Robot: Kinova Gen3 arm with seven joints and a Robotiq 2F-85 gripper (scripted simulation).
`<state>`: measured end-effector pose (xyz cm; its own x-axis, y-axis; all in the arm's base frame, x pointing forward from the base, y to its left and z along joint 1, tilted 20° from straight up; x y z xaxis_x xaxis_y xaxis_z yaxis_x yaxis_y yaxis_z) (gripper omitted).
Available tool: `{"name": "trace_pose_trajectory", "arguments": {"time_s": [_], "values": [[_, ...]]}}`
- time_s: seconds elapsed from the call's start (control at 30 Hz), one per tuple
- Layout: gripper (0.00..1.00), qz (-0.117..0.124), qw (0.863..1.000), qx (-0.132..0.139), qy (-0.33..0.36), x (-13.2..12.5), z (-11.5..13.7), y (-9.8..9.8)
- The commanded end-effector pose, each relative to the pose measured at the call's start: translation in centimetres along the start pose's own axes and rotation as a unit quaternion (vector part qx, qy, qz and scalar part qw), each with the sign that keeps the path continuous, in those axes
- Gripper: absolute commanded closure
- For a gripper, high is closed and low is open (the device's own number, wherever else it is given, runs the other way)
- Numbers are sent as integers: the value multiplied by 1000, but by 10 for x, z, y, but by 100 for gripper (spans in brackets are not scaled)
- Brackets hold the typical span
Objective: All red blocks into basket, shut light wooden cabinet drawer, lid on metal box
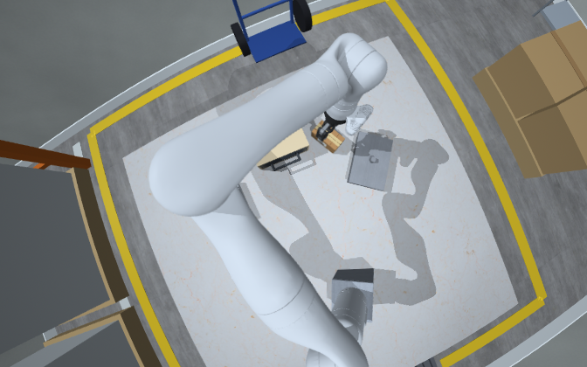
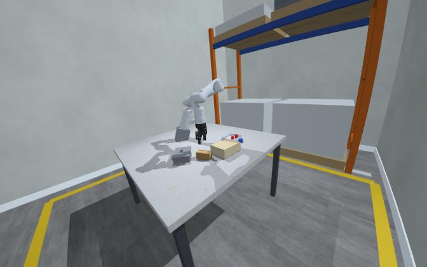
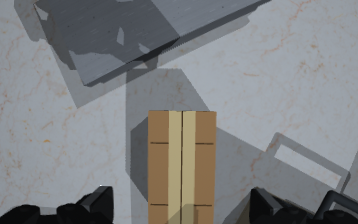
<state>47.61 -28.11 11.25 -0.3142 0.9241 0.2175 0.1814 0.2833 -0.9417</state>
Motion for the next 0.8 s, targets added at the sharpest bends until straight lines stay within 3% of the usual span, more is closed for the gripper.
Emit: {"name": "trace_pose_trajectory", "arguments": {"time_s": [0.0,0.43,0.77], "values": [[7,1,1000,-1,0,0,0,6],[7,1,1000,-1,0,0,0,42],[7,1,1000,-1,0,-1,0,52]]}}
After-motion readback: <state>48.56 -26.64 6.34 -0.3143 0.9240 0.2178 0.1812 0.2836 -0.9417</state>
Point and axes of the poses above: the point where the finger pads meet when closed, its own y axis out along the fingers, its own x axis across the jaws, z = x × y, the point moved 8 cm from there along -y, back along the fingers, and after that the axes turned 1 degree about -y, right-handed, at the moved point
